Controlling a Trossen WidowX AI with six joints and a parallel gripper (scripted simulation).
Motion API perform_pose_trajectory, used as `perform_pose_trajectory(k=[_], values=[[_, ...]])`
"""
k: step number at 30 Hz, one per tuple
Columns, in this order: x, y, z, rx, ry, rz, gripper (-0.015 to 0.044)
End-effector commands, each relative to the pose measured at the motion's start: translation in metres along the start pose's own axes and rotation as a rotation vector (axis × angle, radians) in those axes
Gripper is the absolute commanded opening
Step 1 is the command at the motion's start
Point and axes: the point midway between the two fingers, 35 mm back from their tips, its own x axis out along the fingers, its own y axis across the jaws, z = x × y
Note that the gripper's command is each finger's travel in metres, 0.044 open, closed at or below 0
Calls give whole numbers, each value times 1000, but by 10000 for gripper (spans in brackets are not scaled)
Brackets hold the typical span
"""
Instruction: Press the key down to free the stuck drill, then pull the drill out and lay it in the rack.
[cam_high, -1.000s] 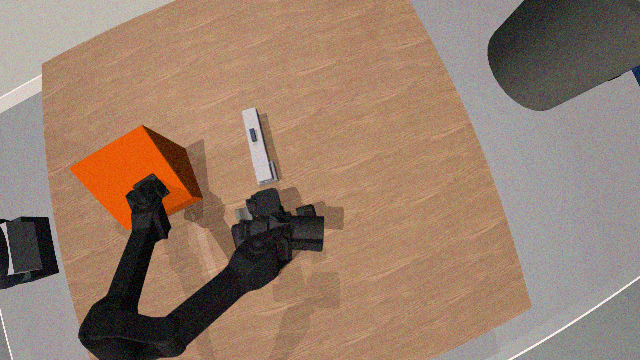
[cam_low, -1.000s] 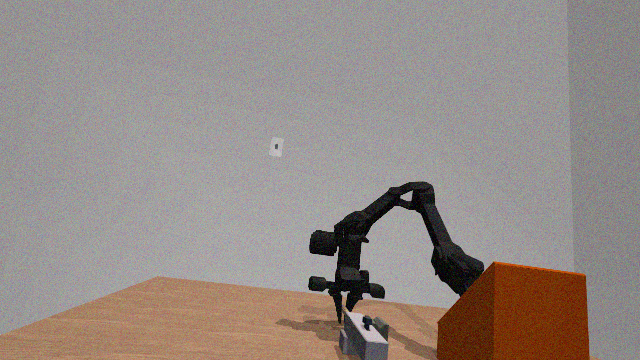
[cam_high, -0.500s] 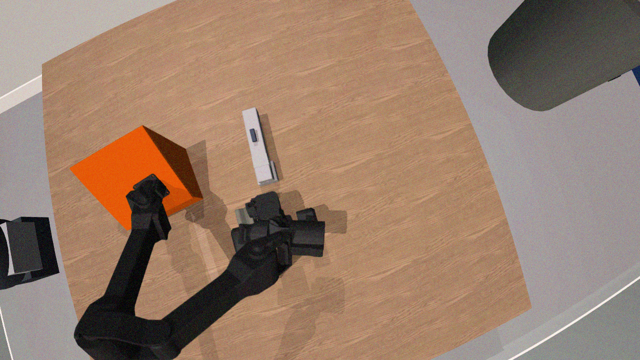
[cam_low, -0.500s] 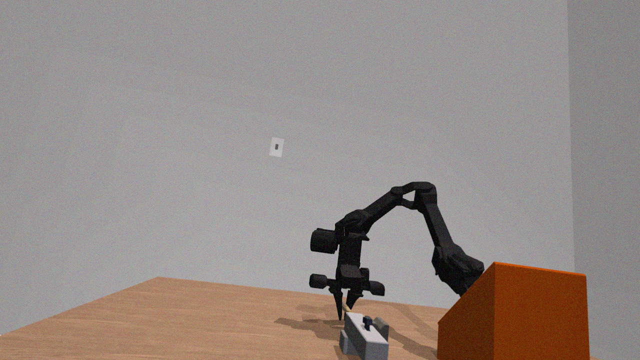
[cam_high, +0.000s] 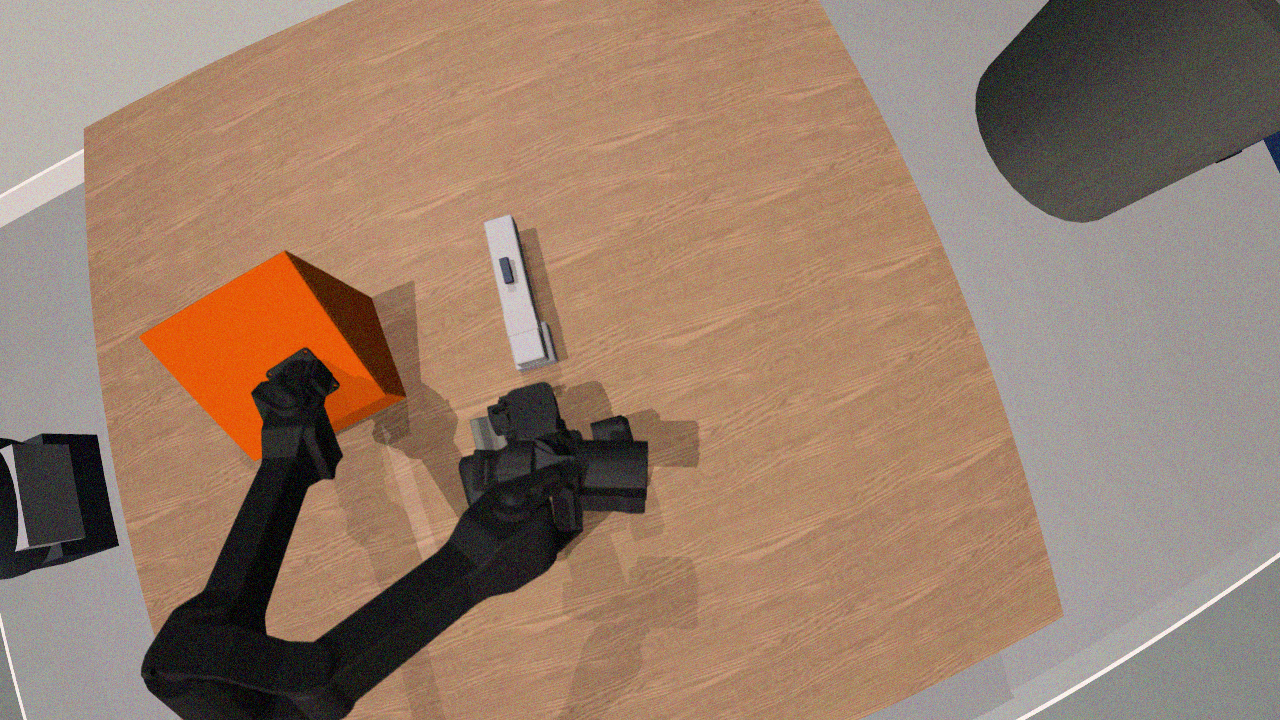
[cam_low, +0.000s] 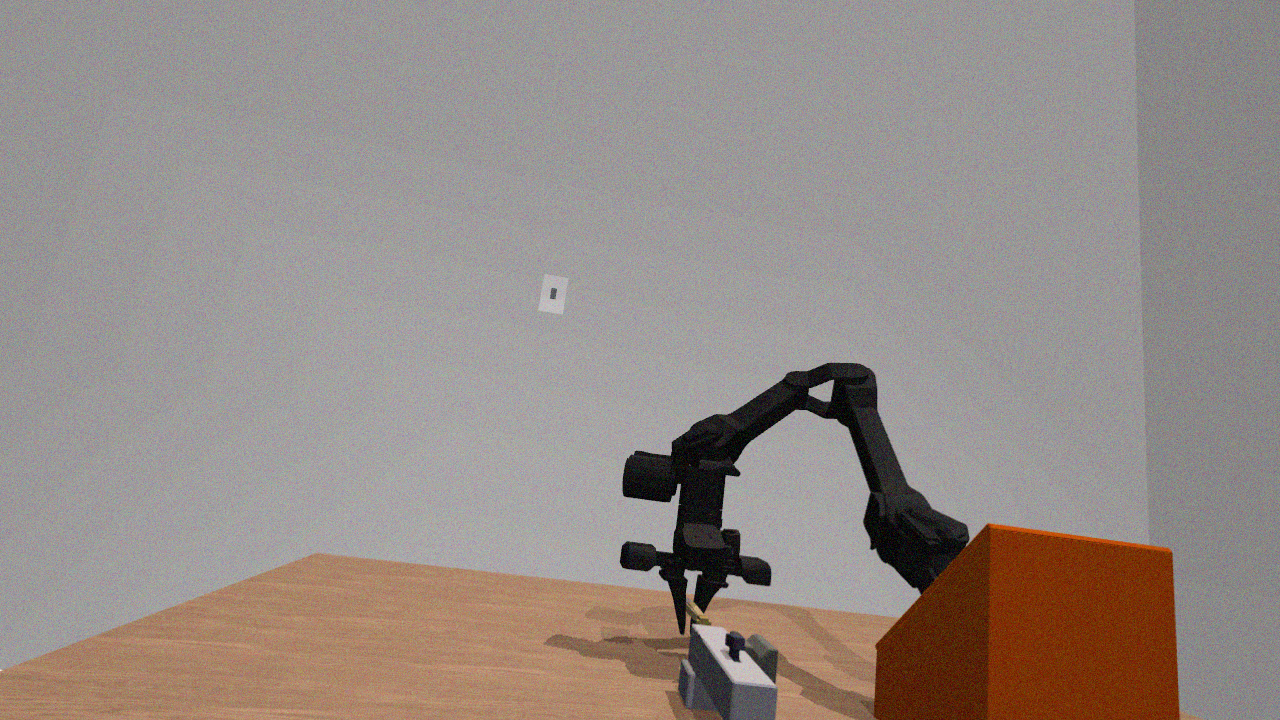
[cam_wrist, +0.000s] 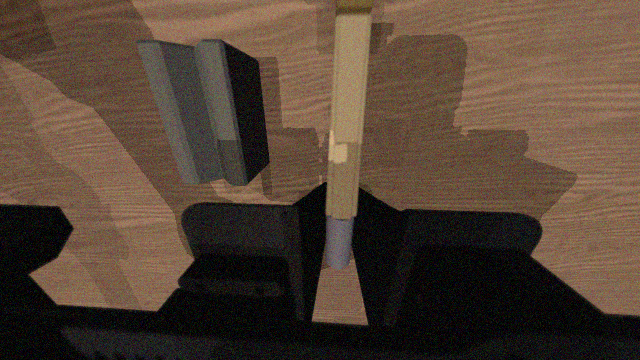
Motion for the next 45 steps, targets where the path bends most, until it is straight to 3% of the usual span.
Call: perform_pose_trajectory(k=[1,45], values=[[-3,0,0,2,1,-2,0],[-23,1,4,2,0,-2,0]])
